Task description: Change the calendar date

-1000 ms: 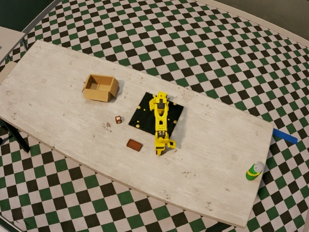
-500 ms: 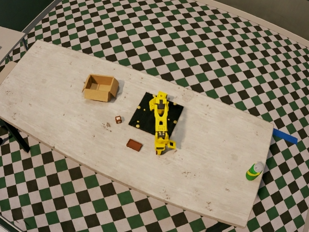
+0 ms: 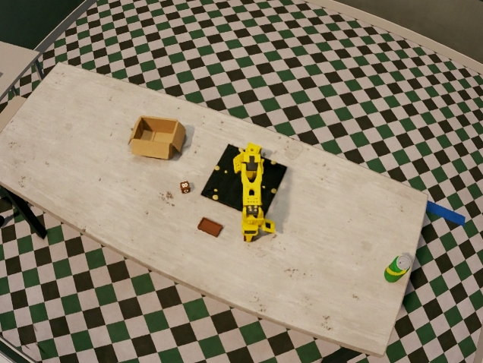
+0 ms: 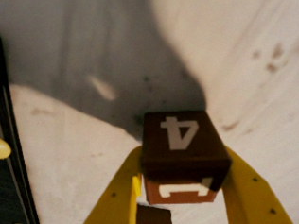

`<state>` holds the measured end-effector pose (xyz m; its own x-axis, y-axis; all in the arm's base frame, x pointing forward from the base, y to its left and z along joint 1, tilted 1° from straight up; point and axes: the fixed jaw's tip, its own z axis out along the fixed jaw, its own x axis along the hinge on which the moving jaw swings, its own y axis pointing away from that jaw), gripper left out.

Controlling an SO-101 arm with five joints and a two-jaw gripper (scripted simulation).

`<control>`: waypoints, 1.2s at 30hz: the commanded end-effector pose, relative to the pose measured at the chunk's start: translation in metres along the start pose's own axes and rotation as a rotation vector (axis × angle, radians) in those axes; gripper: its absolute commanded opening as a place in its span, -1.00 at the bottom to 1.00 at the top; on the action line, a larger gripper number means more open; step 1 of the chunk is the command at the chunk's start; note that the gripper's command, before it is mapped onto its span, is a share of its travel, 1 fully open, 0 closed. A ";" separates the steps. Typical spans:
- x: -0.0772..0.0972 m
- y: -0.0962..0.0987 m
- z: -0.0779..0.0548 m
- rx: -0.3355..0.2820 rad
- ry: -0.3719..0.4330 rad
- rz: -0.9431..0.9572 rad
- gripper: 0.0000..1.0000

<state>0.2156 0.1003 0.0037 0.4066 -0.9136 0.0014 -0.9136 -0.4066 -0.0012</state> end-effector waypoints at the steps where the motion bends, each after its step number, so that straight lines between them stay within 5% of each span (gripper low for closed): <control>1: 0.001 0.001 0.001 -0.011 -0.001 0.002 -0.80; 24: 0.001 0.000 0.001 -0.011 -0.001 0.002 -1.00; 36: 0.002 -0.002 -0.023 -0.011 -0.001 0.002 -1.00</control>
<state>0.2144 0.0997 0.0178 0.4066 -0.9136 0.0019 -0.9133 -0.4064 0.0253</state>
